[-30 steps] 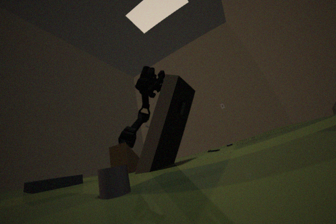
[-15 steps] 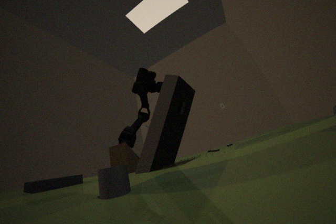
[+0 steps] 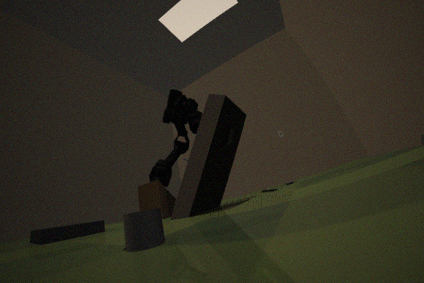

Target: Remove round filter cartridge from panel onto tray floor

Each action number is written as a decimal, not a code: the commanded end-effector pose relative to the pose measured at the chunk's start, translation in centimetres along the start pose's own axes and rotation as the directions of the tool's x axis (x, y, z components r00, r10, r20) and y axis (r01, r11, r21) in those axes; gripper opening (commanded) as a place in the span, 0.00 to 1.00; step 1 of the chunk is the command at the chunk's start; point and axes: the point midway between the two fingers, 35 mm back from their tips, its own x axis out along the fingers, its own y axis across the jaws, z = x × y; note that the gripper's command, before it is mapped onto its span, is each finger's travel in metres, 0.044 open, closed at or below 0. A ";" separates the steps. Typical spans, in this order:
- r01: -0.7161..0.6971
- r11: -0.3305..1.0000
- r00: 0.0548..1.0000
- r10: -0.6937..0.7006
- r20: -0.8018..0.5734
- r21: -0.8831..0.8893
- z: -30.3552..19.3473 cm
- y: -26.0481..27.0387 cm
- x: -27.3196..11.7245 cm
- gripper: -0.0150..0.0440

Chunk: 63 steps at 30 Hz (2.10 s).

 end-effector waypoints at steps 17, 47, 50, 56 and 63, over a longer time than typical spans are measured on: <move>-0.024 0.816 0.996 -0.027 -0.080 -0.578 -5.1 -0.6 0.4 0.45; -0.026 0.814 0.996 -0.029 -0.085 -0.580 -5.5 -0.9 4.5 0.45; -0.025 0.814 0.996 -0.028 -0.083 -0.580 -5.5 -0.9 5.0 0.45; -0.023 0.815 0.997 -0.027 -0.078 -0.579 -5.5 -0.8 5.9 0.45; -0.023 0.815 0.997 -0.026 -0.077 -0.579 -5.7 -0.8 6.0 0.45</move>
